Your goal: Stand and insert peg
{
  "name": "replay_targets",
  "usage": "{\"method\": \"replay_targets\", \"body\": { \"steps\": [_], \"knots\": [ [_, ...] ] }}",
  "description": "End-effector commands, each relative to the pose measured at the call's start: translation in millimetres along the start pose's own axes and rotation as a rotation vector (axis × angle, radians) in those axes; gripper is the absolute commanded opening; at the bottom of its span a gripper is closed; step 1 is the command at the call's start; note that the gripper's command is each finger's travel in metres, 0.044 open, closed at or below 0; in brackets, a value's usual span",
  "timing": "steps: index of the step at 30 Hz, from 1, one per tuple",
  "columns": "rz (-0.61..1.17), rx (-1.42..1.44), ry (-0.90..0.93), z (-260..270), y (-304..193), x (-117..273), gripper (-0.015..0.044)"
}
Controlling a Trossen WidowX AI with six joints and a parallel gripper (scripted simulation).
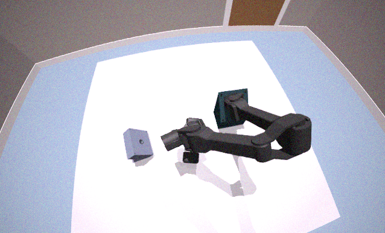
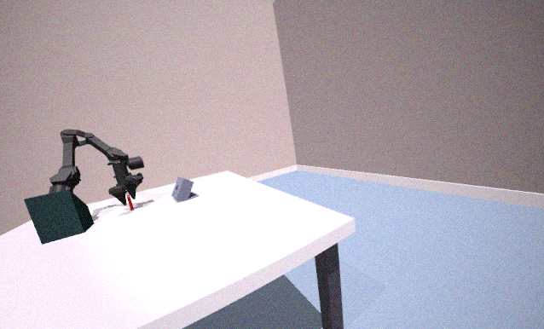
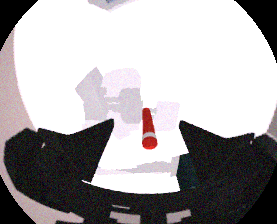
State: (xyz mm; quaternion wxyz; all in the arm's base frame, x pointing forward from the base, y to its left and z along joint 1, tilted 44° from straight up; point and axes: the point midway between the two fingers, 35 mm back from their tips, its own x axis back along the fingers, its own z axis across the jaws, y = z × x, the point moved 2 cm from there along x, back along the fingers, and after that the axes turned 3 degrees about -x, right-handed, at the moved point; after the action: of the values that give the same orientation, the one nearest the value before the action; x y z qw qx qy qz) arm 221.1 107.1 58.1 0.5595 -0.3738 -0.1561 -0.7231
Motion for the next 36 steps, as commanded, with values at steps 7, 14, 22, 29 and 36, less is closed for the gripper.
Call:
{"method": "replay_targets", "body": {
  "steps": [7, 14, 22, 29, 36],
  "knots": [
    [0.001, 0.000, 0.000, -0.1, -0.3, -1.1, 0.0282],
    [0.001, 0.000, 0.000, -0.1, -0.3, -1.1, 0.0099],
    [0.001, 0.000, 0.000, -0.1, -0.3, -1.1, 0.0006],
    [-0.001, 0.000, -0.004, -0.4, 1.4, 7.0, 0.0000],
    [-0.004, -0.001, -0.011, -1.9, 4.4, 30.6, 0.0000]
  ]
}}
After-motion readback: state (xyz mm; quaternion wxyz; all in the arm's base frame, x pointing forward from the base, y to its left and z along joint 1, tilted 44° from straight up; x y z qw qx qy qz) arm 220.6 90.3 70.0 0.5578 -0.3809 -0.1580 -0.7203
